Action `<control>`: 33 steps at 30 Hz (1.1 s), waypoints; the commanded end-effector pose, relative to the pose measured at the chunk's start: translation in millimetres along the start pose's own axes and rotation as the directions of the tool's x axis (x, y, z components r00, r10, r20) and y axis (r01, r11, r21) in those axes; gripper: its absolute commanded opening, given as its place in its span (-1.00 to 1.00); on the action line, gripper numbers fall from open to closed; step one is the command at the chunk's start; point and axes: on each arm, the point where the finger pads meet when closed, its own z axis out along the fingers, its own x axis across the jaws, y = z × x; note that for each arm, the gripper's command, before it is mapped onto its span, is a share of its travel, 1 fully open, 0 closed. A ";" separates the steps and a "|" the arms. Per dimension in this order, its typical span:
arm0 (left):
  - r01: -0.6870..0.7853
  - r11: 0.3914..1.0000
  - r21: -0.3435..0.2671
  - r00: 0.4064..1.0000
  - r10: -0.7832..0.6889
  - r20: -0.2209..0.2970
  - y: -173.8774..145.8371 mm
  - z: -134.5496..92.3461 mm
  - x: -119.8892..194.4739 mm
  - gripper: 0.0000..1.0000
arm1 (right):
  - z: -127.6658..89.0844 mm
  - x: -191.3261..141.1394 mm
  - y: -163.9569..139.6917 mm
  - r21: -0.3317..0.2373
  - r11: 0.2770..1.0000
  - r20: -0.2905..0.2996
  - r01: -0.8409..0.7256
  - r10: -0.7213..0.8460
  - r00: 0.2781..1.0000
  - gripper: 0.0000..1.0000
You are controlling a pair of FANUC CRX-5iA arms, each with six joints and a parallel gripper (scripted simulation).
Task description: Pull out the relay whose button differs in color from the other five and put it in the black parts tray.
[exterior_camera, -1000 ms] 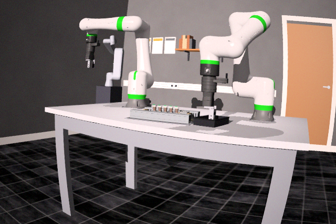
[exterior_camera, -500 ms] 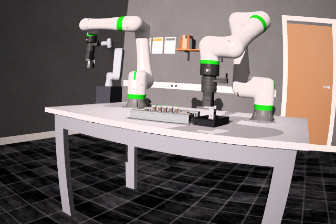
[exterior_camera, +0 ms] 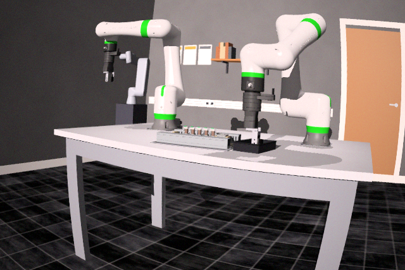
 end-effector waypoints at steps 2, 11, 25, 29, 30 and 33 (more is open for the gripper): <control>0.000 1.000 -0.001 1.000 0.000 -0.001 0.4 -0.7 0.5 0.97 | -0.9 -0.1 0.2 -0.002 1.000 0.000 0.000 0.000 1.000 1.00; 0.000 1.000 -0.001 1.000 0.000 -0.001 0.4 -0.8 0.5 0.97 | -0.9 -0.1 0.2 -0.002 1.000 0.000 0.000 0.000 1.000 1.00; 0.000 1.000 -0.001 1.000 0.000 -0.001 0.4 -2.0 0.5 0.97 | -0.9 -0.1 0.2 -0.002 1.000 0.000 0.000 0.000 1.000 1.00; 0.000 1.000 -0.001 1.000 0.000 -0.001 0.4 -2.7 0.5 0.97 | -0.9 -0.1 0.2 -0.002 1.000 0.000 0.000 0.000 1.000 1.00; 0.000 1.000 -0.001 1.000 0.000 -0.001 0.4 -2.9 0.5 0.97 | -0.9 -0.1 0.2 -0.002 1.000 0.000 0.000 0.000 1.000 1.00; 0.000 1.000 -0.001 1.000 0.000 -0.001 0.4 -3.6 0.5 0.97 | -0.9 -0.1 0.2 -0.002 1.000 0.000 0.000 0.000 1.000 1.00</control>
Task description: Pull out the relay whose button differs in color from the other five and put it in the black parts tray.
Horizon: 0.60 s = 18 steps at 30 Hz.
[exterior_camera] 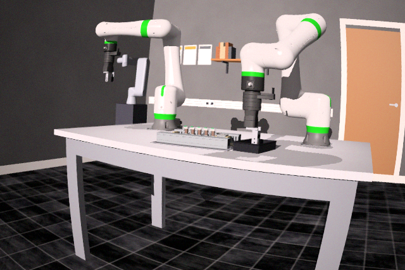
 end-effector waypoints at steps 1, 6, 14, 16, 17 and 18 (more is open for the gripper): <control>0.000 1.000 -0.001 1.000 0.000 -0.001 0.4 -1.0 0.5 0.97 | -0.9 -0.1 0.2 -0.002 1.000 0.000 0.000 0.000 1.000 1.00; 0.000 1.000 -0.001 1.000 0.000 -0.001 0.4 -2.1 0.5 0.97 | -0.9 -0.1 0.2 -0.002 1.000 0.000 0.000 0.000 1.000 1.00; 0.000 1.000 -0.001 1.000 0.000 -0.001 0.4 -4.9 0.5 0.97 | -0.9 -0.1 0.2 -0.002 1.000 0.000 0.000 0.000 1.000 1.00; 0.000 1.000 -0.001 1.000 0.000 -0.001 0.4 -5.7 0.5 0.97 | -0.9 -0.1 0.2 -0.002 1.000 0.000 0.000 0.000 1.000 1.00; 0.000 1.000 -0.001 1.000 0.000 -0.001 0.4 -6.1 0.4 0.97 | -0.9 -0.1 0.2 -0.002 1.000 0.000 0.000 0.000 1.000 1.00; 0.000 1.000 -0.001 1.000 0.000 -0.001 0.4 -6.1 0.4 0.97 | -0.9 -0.1 0.2 -0.002 1.000 0.000 0.000 0.000 1.000 1.00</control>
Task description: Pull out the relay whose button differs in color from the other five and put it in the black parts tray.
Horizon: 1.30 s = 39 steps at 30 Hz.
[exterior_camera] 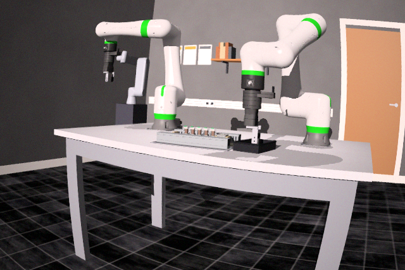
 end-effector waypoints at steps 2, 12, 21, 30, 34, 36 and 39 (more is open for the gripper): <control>0.000 1.000 -0.001 1.000 0.000 -0.001 0.4 -1.3 0.5 0.97 | -0.9 -0.1 0.2 -0.002 1.000 0.000 0.000 0.000 1.000 1.00; 0.000 1.000 -0.001 1.000 0.000 -0.001 0.4 -5.8 0.5 0.97 | -0.9 -0.1 0.2 -0.002 1.000 0.000 0.000 0.000 1.000 1.00; 0.000 1.000 -0.001 1.000 0.000 -0.001 0.4 -9.3 0.4 0.97 | -0.9 -0.1 0.2 -0.002 1.000 0.000 0.000 0.000 1.000 1.00; 0.000 1.000 -0.001 1.000 0.000 -0.001 0.4 -13.7 0.5 0.97 | -0.9 -0.1 0.2 -0.002 1.000 0.000 0.000 0.000 1.000 1.00; 0.000 1.000 -0.001 1.000 0.000 -0.001 0.4 -15.2 0.5 0.97 | -0.9 -0.1 0.2 -0.002 1.000 0.000 0.000 0.000 1.000 1.00; 0.000 1.000 -0.001 1.000 0.000 -0.001 0.4 -15.6 0.5 0.97 | -0.9 -0.1 0.2 -0.002 1.000 0.000 0.000 0.000 1.000 1.00; 0.000 1.000 -0.001 1.000 0.000 -0.001 0.4 -17.0 0.4 0.97 | -0.9 -0.1 0.2 -0.002 1.000 0.000 0.000 0.000 1.000 1.00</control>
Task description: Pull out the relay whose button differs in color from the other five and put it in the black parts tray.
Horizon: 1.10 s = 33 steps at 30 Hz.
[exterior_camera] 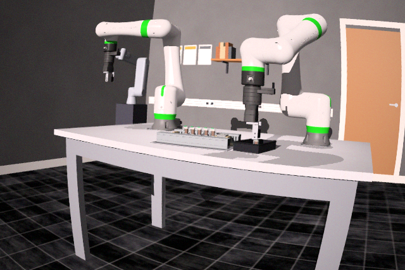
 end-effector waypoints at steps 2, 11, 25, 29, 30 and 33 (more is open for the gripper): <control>0.000 1.000 -0.001 1.000 0.000 -0.001 0.4 -2.2 0.4 0.97 | -0.9 -0.1 0.2 -0.002 1.000 0.000 0.000 0.000 1.000 1.00; 0.000 1.000 -0.001 1.000 0.000 -0.001 0.4 -5.8 0.4 0.97 | -0.9 -0.1 0.2 -0.002 1.000 0.000 0.000 0.000 1.000 1.00; 0.000 1.000 -0.001 1.000 0.000 -0.001 0.4 -9.1 0.4 0.97 | -0.9 -0.1 0.2 -0.002 1.000 0.000 0.000 0.000 1.000 1.00; 0.000 1.000 -0.001 1.000 0.000 -0.001 0.4 -9.7 0.4 0.97 | -0.9 -0.1 0.2 -0.002 1.000 0.000 0.000 0.000 1.000 1.00; 0.000 1.000 -0.001 1.000 0.000 -0.001 0.4 -9.7 0.4 0.97 | -0.9 -0.1 0.2 -0.002 1.000 0.000 0.000 0.000 1.000 1.00; 0.000 1.000 -0.001 1.000 0.000 -0.001 0.4 -10.2 0.4 0.97 | -0.9 -0.1 0.2 -0.002 1.000 0.000 0.000 0.000 1.000 1.00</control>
